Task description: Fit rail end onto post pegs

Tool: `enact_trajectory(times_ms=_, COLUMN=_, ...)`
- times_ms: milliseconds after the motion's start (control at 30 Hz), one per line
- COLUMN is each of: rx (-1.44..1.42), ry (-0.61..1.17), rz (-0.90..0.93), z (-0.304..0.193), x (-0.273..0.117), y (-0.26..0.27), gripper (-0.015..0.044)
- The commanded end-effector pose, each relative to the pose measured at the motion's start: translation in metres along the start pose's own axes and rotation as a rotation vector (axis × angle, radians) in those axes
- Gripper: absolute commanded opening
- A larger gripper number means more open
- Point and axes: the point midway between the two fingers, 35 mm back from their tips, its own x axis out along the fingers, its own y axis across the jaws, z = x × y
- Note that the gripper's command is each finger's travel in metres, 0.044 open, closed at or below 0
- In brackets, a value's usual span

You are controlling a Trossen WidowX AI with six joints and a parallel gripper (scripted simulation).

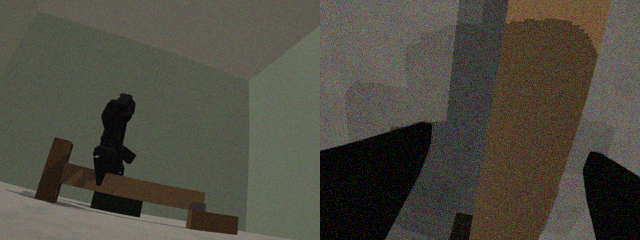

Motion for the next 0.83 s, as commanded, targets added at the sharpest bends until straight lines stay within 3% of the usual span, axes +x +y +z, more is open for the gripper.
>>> enact_trajectory(times_ms=0, rx=0.0, ry=0.0, rz=0.0, z=0.0, x=0.0, y=0.0, gripper=0.042)
enact_trajectory(times_ms=167, rx=0.0, ry=0.0, rz=0.0, z=0.002, x=-0.002, y=0.0, gripper=0.044)
enact_trajectory(times_ms=333, rx=-0.001, ry=0.001, rz=-0.005, z=0.031, x=-0.03, y=0.0, gripper=0.044)
enact_trajectory(times_ms=800, rx=-0.001, ry=0.001, rz=-0.005, z=0.031, x=-0.03, y=0.0, gripper=0.044)
